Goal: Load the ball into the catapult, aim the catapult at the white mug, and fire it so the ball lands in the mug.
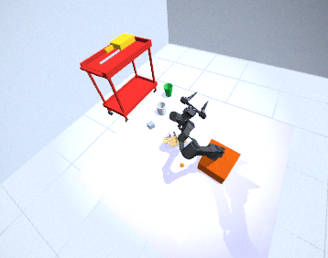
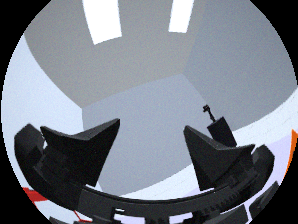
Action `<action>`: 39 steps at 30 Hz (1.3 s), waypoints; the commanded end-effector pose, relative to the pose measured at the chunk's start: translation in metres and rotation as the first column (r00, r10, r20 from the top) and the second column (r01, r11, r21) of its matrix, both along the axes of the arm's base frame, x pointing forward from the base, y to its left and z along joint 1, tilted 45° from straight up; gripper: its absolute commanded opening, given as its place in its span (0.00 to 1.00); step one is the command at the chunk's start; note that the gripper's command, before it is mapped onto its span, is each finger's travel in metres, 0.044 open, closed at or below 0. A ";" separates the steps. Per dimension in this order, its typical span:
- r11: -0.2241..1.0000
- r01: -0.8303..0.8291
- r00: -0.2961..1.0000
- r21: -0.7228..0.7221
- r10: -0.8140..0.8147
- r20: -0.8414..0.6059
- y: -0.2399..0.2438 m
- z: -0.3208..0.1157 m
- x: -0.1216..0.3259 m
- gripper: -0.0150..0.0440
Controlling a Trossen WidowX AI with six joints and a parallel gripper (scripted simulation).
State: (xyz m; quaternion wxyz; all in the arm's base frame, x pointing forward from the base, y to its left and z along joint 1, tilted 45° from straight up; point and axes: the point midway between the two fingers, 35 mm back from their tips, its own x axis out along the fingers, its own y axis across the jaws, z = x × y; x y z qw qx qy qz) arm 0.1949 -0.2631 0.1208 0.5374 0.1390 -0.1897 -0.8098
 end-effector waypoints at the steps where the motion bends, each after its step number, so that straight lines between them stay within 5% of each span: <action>1: 1.000 -0.004 1.000 0.002 0.004 0.000 0.000 0.000 0.001 0.98; 19: 0.901 -0.352 0.935 0.254 0.351 0.051 -0.013 -0.055 0.070 1.00; 39: 0.574 -0.561 0.818 0.597 0.496 0.291 0.020 -0.133 0.120 1.00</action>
